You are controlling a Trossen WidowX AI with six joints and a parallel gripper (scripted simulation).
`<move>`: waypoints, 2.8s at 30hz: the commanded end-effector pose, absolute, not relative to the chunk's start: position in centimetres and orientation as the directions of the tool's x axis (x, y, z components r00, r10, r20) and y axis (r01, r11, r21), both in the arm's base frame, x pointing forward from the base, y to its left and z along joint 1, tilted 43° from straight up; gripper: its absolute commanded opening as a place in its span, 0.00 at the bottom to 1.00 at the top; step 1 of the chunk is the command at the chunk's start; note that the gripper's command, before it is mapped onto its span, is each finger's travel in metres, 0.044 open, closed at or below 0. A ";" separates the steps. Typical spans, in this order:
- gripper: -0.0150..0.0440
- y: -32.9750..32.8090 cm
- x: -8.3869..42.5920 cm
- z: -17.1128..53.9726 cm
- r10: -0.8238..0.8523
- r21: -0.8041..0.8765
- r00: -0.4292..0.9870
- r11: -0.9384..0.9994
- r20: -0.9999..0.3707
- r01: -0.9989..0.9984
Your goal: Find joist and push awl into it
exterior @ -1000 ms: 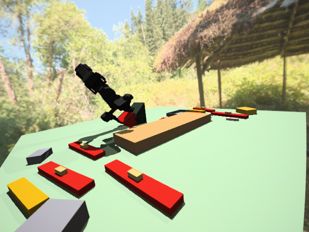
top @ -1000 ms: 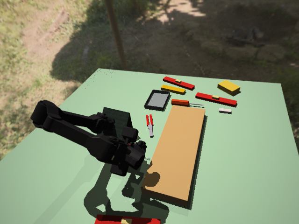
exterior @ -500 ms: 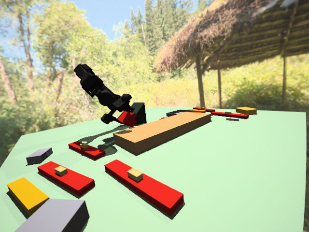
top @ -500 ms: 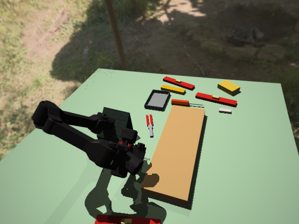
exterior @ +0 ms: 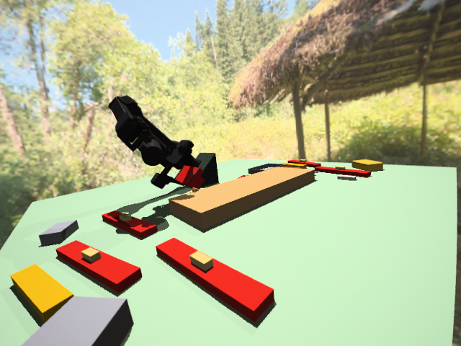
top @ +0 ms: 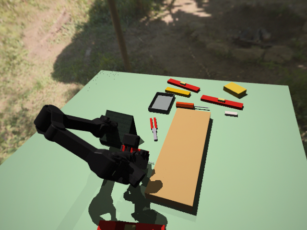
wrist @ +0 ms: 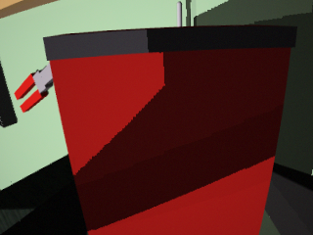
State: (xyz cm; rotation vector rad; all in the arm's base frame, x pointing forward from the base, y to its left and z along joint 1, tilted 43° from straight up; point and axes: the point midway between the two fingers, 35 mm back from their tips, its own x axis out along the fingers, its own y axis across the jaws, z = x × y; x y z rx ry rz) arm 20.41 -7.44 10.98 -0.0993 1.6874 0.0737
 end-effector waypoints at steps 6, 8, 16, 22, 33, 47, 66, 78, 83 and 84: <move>0.25 -7.5 20.8 11.4 0.052 0.064 -0.106 0.992 -0.993 -0.113; 0.25 -7.5 20.8 11.4 0.066 0.078 -0.106 0.991 -0.992 -0.112; 0.25 -7.8 20.8 11.2 0.100 0.111 -0.105 0.988 -0.989 -0.110; 0.25 -8.7 20.8 10.3 0.094 0.106 -0.109 0.989 -0.990 -0.107; 0.30 -9.8 21.1 9.7 0.083 0.093 -0.102 0.991 -0.991 -0.092; 0.92 -9.8 21.1 9.7 0.083 0.093 -0.102 0.991 -0.991 -0.092; 1.00 -10.1 21.4 11.6 0.081 0.090 -0.101 0.992 -0.992 -0.092; 1.00 -9.4 21.6 15.2 0.056 0.061 -0.048 0.994 -0.997 -0.093; 1.00 -6.9 20.5 21.8 0.011 0.003 0.091 0.996 -0.996 -0.091; 1.00 -6.6 20.3 22.4 0.008 -0.002 0.105 0.996 -0.994 -0.090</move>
